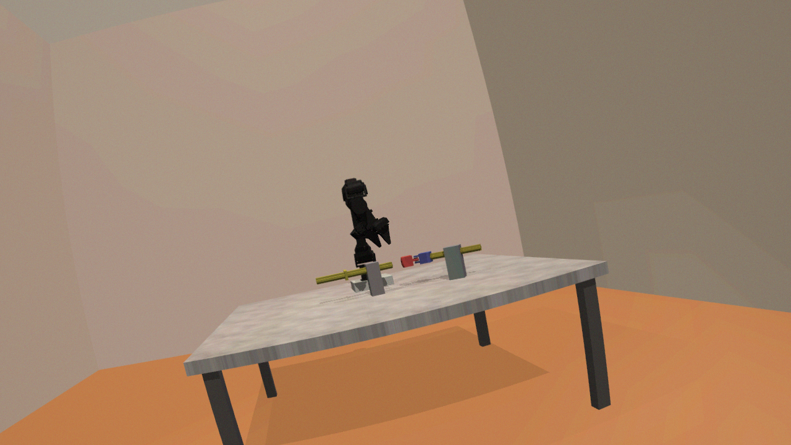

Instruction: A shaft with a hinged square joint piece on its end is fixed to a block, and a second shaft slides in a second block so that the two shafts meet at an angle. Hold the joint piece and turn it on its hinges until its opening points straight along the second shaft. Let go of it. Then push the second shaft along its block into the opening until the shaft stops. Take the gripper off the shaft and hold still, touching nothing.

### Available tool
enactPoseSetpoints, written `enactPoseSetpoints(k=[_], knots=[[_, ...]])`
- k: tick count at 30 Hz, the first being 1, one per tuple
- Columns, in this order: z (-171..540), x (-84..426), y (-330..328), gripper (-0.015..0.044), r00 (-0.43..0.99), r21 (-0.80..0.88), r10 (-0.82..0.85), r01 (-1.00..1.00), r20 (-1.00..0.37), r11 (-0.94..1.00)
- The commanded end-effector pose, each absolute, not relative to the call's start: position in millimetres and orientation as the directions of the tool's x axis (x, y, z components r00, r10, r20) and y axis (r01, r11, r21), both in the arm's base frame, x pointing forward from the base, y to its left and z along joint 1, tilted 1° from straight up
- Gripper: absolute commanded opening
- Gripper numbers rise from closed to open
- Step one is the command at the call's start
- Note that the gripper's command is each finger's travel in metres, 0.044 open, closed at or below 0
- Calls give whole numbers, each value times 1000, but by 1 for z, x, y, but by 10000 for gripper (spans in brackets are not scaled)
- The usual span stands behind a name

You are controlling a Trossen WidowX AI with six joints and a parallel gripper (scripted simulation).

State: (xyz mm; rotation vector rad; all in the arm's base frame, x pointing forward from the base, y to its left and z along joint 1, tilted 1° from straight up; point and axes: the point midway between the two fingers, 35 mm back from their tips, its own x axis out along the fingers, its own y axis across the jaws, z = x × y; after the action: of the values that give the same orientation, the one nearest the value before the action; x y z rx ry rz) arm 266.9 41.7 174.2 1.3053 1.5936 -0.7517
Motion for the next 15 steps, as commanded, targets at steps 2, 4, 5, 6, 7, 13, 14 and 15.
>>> enactPoseSetpoints(k=[2,4,5,6,7,13,14,15], knots=[[168,265,32,440,1,49,470,995,-883,91],[166,264,28,440,13,32,493,999,-870,30],[165,264,26,440,18,24,502,1000,-865,5],[165,264,25,440,22,19,507,1000,-861,-10],[164,264,25,440,23,18,509,1000,-860,-15],[164,264,25,440,23,18,509,1000,-860,-15],[164,264,25,440,23,18,509,1000,-860,-15],[164,264,25,440,23,18,509,1000,-860,-15]])
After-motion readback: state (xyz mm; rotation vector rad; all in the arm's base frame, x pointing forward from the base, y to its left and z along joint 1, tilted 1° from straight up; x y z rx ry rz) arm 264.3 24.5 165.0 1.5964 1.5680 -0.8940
